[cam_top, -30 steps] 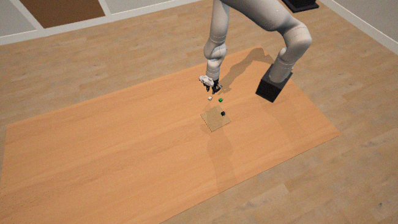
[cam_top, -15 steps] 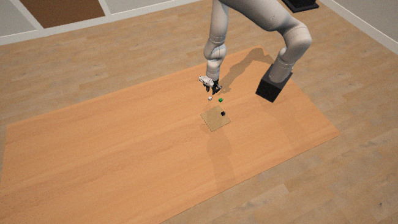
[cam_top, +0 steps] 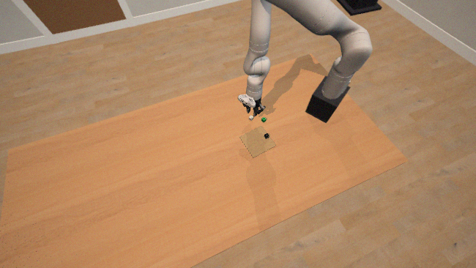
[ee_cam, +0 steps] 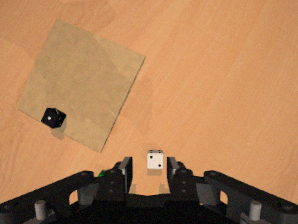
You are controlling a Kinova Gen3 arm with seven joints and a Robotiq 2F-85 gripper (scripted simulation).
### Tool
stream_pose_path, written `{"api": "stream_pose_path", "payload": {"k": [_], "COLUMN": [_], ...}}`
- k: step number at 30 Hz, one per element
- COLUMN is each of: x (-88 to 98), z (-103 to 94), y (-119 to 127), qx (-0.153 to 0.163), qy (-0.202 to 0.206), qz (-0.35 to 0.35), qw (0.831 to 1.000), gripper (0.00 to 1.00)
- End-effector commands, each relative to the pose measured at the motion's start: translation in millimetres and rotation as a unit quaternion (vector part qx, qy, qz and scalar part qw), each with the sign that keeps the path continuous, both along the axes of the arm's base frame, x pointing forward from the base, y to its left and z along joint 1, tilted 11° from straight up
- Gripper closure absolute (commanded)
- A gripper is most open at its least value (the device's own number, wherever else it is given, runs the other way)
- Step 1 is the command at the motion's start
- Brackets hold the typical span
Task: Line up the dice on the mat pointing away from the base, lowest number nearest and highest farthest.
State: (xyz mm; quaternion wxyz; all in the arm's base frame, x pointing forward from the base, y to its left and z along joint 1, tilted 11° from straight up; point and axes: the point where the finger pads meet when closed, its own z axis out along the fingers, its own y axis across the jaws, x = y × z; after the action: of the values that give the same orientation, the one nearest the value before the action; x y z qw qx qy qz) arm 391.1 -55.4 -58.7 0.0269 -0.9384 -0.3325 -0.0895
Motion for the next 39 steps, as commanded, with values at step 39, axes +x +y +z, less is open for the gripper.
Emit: {"api": "stream_pose_path", "payload": {"k": [39], "x": [4.4], "z": [-34.8], "y": [-6], "qx": [0.002], "qy": [0.001], "qz": [-0.011], "qw": [1.000], "gripper": [0.65]}}
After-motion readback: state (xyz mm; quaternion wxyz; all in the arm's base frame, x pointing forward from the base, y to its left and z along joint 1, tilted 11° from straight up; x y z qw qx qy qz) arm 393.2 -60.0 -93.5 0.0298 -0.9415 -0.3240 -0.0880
